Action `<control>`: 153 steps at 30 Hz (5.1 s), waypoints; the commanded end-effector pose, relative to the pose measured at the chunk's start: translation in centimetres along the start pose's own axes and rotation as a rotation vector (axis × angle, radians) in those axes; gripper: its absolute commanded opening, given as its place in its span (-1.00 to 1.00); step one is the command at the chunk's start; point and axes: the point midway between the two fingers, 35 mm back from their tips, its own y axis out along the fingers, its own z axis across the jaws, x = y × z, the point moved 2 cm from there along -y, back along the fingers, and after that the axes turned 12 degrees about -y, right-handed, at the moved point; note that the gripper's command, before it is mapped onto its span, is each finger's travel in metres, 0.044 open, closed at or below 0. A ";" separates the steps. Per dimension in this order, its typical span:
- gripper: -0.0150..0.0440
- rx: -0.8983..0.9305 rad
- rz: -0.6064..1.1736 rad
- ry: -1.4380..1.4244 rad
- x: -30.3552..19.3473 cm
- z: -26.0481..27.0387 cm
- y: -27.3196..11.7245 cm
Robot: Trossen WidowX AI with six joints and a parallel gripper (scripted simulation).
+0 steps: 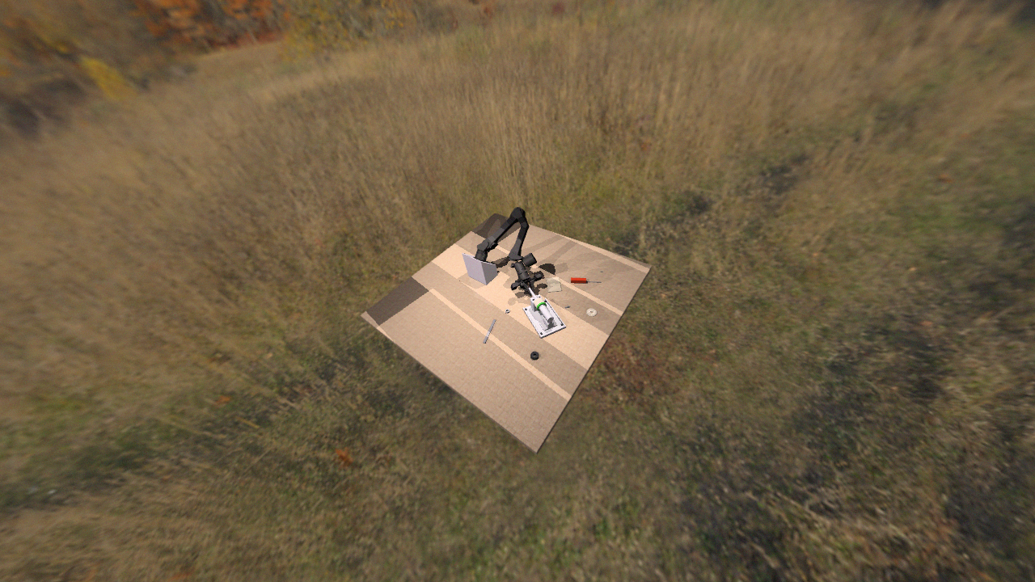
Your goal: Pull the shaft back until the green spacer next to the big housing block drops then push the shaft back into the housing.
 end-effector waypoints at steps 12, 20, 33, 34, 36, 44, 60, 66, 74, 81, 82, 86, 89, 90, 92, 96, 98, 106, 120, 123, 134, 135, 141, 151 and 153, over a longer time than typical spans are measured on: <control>-0.49 -0.001 -0.002 0.006 0.1 0.0 -0.2; -0.49 -0.001 -0.002 0.006 0.1 0.0 -0.3; -0.49 -0.001 -0.002 0.006 0.2 0.0 -0.4; -0.49 -0.001 -0.002 0.006 0.2 0.0 -0.4; -0.49 -0.001 -0.002 0.006 0.2 -0.1 -0.4; -0.49 -0.001 -0.002 0.006 0.3 -0.1 -0.5; -0.49 -0.001 -0.002 0.006 0.3 -0.1 -0.6; -0.49 -0.001 -0.002 0.006 0.4 -0.1 -0.7; -0.49 -0.001 -0.002 0.006 0.4 -0.1 -0.7; -0.49 0.000 -0.002 0.006 0.4 -0.1 -0.8; -0.49 0.000 -0.002 0.006 0.4 -0.1 -0.8; -0.49 0.000 -0.002 0.006 0.5 -0.1 -0.8; -0.49 0.000 -0.002 0.006 0.5 -0.1 -0.9; -0.49 0.000 -0.002 0.006 0.5 -0.1 -0.9; -0.49 0.000 -0.002 0.006 0.5 -0.1 -0.9; -0.49 0.000 -0.002 0.006 0.5 -0.1 -0.9; -0.49 0.000 -0.002 0.006 0.5 -0.1 -0.9; -0.49 0.000 -0.002 0.006 0.6 -0.1 -1.0; -0.49 0.000 -0.002 0.006 0.6 -0.1 -1.1; -0.49 0.000 -0.002 0.006 0.6 -0.1 -1.2; -0.49 0.000 -0.002 0.006 0.7 -0.1 -1.2; -0.49 0.000 -0.002 0.006 0.7 -0.1 -1.3; -0.49 0.000 -0.002 0.006 0.7 -0.1 -1.3; -0.49 0.000 -0.002 0.006 0.8 -0.2 -1.4; -0.49 0.000 -0.002 0.006 0.8 -0.2 -1.4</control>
